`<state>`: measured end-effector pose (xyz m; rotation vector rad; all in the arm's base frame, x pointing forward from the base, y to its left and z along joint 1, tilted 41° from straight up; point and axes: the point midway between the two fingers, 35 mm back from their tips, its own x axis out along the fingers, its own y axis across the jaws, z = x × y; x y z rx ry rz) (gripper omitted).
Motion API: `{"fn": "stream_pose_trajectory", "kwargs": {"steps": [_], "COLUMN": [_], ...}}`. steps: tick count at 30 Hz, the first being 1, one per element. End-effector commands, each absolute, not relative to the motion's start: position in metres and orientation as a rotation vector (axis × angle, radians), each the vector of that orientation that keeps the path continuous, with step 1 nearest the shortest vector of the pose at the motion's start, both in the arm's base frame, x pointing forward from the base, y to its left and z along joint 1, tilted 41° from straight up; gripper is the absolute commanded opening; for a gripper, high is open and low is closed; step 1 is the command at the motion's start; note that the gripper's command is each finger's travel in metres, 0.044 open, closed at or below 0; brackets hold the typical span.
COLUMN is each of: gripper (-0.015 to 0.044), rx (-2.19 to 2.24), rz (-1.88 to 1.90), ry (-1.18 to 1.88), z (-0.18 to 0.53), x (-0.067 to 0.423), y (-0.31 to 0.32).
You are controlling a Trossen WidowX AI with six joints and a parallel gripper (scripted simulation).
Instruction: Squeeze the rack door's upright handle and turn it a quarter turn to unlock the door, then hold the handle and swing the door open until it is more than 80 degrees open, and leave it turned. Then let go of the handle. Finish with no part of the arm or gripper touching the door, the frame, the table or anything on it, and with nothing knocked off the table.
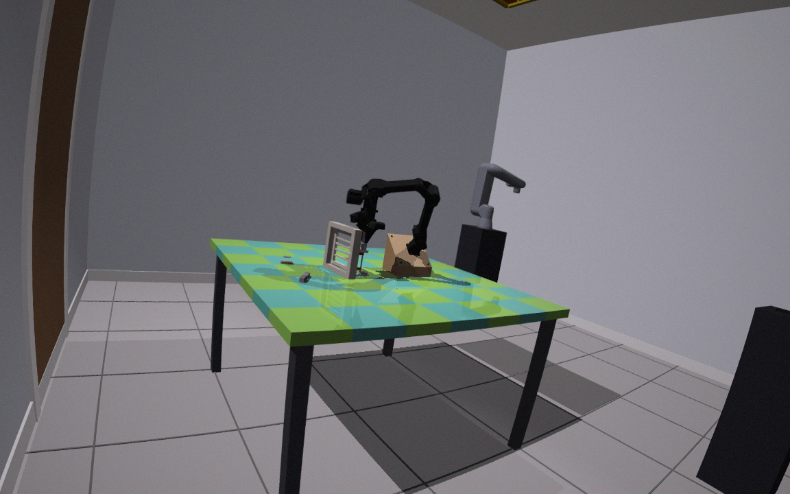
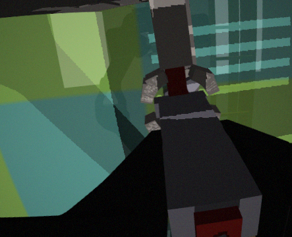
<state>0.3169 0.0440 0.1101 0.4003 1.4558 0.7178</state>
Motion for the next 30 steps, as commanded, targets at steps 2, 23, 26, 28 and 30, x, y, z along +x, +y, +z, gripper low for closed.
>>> {"fn": "stream_pose_trajectory", "kwargs": {"steps": [2,23,26,28,30], "gripper": [0.0039,0.001,0.001,0.001,0.001], "rx": [0.402,-0.074,-0.188,-0.264,-0.34], "rz": [0.714,1.112,1.197,1.251,1.303], "ry": [1.457,1.162,1.079,1.02,0.96], "z": [0.11,0.11,0.11,0.11,0.11], "x": [0.3165,0.3165,0.3165,0.3165,0.3165], "y": [0.044,0.044,0.0441,0.0441,0.0441]}}
